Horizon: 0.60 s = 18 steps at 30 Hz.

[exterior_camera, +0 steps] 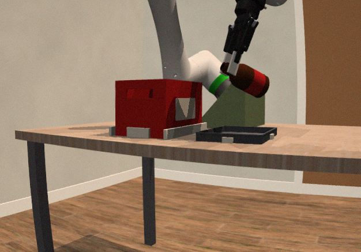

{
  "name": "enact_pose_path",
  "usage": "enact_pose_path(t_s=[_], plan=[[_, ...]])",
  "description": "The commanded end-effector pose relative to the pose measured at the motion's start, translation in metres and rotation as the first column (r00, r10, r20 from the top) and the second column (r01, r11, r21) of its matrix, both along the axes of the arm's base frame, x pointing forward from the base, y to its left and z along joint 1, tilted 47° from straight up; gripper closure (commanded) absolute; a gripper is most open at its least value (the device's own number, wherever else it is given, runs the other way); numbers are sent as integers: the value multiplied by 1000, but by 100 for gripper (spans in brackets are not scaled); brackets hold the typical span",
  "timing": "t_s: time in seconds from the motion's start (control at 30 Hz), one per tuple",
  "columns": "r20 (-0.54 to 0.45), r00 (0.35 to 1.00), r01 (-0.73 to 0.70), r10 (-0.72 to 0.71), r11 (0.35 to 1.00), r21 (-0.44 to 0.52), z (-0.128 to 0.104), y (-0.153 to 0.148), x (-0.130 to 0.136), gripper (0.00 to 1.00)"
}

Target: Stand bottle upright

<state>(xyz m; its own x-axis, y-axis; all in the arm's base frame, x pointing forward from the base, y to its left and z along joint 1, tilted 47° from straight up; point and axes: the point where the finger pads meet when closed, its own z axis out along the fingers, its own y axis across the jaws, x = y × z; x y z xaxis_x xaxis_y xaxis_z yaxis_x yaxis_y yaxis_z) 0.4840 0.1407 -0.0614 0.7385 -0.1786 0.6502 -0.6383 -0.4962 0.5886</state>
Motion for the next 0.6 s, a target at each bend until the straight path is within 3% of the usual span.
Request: enact_pose_path(t_s=[0.0,0.57], plan=[[4,1000,-5,5,1000,-5,0,0,0,100],[51,997,-59,63,996,-71,-1,0,-1,100]])
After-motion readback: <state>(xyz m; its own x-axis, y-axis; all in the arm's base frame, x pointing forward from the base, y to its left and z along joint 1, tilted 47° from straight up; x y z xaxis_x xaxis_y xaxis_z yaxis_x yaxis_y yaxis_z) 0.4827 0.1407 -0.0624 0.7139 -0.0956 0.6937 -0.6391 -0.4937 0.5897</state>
